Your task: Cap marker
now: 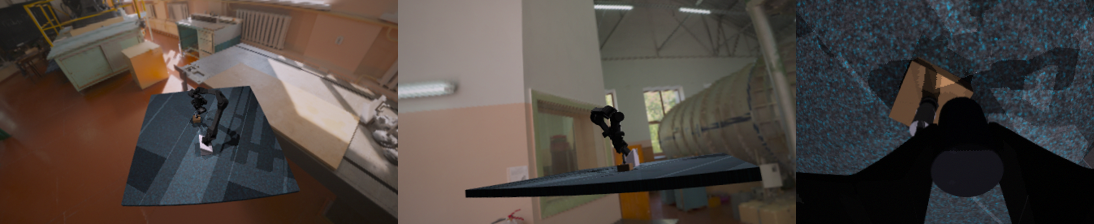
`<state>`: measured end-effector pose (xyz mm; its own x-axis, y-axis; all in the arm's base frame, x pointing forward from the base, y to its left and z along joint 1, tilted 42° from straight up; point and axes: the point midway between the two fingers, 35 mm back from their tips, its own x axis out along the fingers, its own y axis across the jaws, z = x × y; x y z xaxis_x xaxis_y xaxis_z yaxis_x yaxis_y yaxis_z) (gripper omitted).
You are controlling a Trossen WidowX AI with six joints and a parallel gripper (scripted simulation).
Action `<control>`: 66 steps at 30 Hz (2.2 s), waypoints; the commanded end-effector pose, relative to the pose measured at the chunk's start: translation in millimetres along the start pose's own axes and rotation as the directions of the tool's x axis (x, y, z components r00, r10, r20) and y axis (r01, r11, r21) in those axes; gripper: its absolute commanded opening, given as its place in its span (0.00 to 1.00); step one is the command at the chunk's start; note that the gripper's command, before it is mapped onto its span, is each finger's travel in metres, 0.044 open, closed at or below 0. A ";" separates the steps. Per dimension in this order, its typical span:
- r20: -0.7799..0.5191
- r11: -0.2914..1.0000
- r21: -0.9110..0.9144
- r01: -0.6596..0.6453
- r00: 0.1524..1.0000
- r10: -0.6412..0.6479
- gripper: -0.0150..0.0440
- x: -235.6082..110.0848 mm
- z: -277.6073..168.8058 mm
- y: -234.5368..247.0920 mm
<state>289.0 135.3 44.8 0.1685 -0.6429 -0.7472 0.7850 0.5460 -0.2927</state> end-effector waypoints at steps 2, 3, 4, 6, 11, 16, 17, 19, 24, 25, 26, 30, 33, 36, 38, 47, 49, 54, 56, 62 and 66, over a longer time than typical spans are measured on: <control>-0.004 1.000 0.004 -0.005 1.000 0.005 0.25 -6.5 -5.9 12.0; -0.004 1.000 0.004 -0.005 1.000 0.005 0.25 -7.3 -6.8 13.9; -0.004 1.000 0.003 -0.004 1.000 0.004 0.25 -8.1 -7.8 15.8; -0.004 1.000 0.003 -0.004 1.000 0.004 0.25 -9.6 -9.9 19.5; -0.003 1.000 0.003 -0.002 1.000 0.002 0.25 -13.3 -15.3 28.7; -0.003 1.000 0.003 -0.001 1.000 0.001 0.25 -14.7 -18.2 33.2; -0.003 1.000 0.003 -0.001 1.000 0.001 0.25 -14.0 -18.2 33.2; -0.003 1.000 0.003 -0.001 1.000 0.001 0.25 -11.3 -18.3 33.2; -0.003 1.000 0.003 -0.001 1.000 0.001 0.25 -8.3 -18.4 33.3; -0.003 1.000 0.003 -0.001 1.000 0.001 0.25 -7.5 -18.4 33.4; -0.003 1.000 0.003 -0.001 1.000 0.001 0.25 -6.4 -18.4 33.5; -0.003 1.000 0.003 -0.001 1.000 0.001 0.25 -0.2 -18.3 34.0; -0.003 1.000 0.003 -0.002 1.000 0.002 0.25 4.7 -18.3 34.3; -0.003 1.000 0.003 -0.002 1.000 0.002 0.25 9.7 -18.2 34.5; -0.003 1.000 0.003 -0.002 1.000 0.002 0.25 12.9 -18.2 34.6; -0.002 1.000 0.003 -0.002 1.000 0.002 0.25 27.6 -18.2 34.5; -0.002 1.000 0.003 -0.001 1.000 0.001 0.25 30.8 -18.3 34.4; -0.002 1.000 0.003 -0.001 1.000 0.001 0.25 39.1 -18.7 33.9; -0.001 1.000 0.003 -0.001 1.000 0.001 0.25 42.1 -18.6 33.8; -0.001 1.000 0.003 -0.001 1.000 0.001 0.25 47.4 -17.7 33.3; -0.001 1.000 0.003 -0.001 1.000 0.001 0.25 47.9 -18.0 33.1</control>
<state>312.3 133.7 -10.5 0.1653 -0.6398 -0.7506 0.7892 0.5422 -0.2883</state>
